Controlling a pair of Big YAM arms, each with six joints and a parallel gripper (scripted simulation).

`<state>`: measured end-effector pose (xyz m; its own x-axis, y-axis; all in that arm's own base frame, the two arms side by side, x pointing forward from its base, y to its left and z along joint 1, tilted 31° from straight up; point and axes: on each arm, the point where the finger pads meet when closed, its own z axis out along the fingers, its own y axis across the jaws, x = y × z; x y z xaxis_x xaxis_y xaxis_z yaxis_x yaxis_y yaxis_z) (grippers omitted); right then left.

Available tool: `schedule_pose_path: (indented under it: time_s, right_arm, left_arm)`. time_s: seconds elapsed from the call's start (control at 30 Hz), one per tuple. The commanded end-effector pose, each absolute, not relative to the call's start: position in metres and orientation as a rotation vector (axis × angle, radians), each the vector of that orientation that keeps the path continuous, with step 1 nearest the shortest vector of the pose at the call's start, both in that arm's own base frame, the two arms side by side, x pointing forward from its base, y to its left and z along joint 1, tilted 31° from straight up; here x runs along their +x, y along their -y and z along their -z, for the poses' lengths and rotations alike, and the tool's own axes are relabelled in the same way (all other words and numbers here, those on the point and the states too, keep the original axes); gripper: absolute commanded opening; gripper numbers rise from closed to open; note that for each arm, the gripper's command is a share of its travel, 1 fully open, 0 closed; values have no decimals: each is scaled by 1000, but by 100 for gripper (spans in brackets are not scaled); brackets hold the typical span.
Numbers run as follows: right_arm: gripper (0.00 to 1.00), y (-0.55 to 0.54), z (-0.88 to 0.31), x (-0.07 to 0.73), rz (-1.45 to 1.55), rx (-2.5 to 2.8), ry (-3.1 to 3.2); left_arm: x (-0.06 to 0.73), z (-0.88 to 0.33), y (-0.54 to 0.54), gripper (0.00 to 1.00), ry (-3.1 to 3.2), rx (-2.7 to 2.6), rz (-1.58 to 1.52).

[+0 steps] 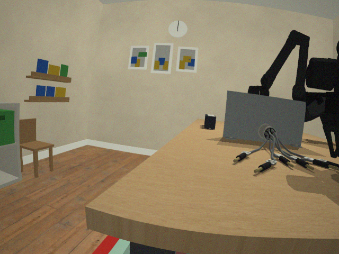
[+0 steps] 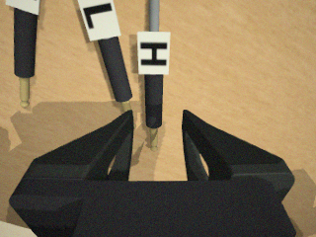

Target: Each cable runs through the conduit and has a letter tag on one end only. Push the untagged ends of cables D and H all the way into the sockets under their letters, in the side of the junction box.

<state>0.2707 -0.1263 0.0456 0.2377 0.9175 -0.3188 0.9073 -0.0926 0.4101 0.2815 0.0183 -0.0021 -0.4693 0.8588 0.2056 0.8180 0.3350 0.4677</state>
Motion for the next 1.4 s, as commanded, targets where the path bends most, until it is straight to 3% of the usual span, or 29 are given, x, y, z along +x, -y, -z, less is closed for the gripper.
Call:
schedule_pose_path:
  time_s: [0.0,0.67,0.93,1.37]
  right_arm:
    - [35,130,-35,265,-14,2024,-1651]
    - [35,142,-20,277,-17,2008,-1653]
    - [35,141,-19,275,-13,2013,-1654]
    - [19,139,-23,282,-25,2006,-1653]
  left_arm:
    - [294,1,-20,35,-2485,1578,-814]
    - [298,23,-30,35,-2493,1588,-809]
    - [298,23,-30,23,-2496,1584,-808]
    - [297,20,-26,8,-2484,1584,-810]
